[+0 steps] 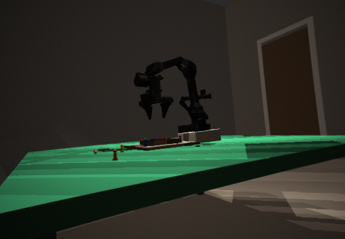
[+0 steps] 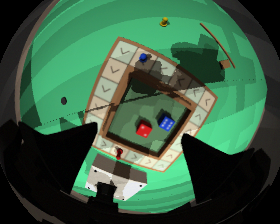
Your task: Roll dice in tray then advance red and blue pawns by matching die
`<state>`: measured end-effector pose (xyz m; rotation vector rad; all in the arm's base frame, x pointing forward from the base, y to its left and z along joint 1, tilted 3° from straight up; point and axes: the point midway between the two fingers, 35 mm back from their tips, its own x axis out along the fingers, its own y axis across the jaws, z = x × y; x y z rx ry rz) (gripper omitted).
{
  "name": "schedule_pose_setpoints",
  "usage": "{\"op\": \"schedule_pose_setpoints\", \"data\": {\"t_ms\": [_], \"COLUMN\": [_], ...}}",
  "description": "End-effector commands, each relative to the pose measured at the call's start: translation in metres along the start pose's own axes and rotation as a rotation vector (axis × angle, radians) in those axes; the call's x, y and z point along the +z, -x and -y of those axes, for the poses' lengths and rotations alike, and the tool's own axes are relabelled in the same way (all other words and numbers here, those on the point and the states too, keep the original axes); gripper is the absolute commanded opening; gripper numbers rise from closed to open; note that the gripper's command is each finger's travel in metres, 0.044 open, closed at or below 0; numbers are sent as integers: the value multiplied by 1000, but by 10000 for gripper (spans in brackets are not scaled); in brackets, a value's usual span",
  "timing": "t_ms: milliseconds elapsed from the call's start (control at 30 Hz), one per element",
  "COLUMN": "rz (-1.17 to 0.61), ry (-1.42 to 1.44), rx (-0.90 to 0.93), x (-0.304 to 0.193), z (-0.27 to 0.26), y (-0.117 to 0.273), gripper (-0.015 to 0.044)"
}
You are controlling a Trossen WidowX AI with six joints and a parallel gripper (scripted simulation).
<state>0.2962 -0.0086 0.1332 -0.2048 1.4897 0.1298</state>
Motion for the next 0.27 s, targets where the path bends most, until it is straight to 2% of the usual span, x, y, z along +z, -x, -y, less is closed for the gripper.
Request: {"op": "schedule_pose_setpoints", "data": {"t_ms": [0, 33, 67, 233], "rz": [-12, -13, 0, 0], "ry": [-150, -184, -65, -65], "rx": [-1, -1, -1, -1], "x": [-57, -69, -24, -24], "z": [-4, -5, -1, -1], "y": [15, 16, 9, 9], "gripper": [440, 440, 440, 440]}}
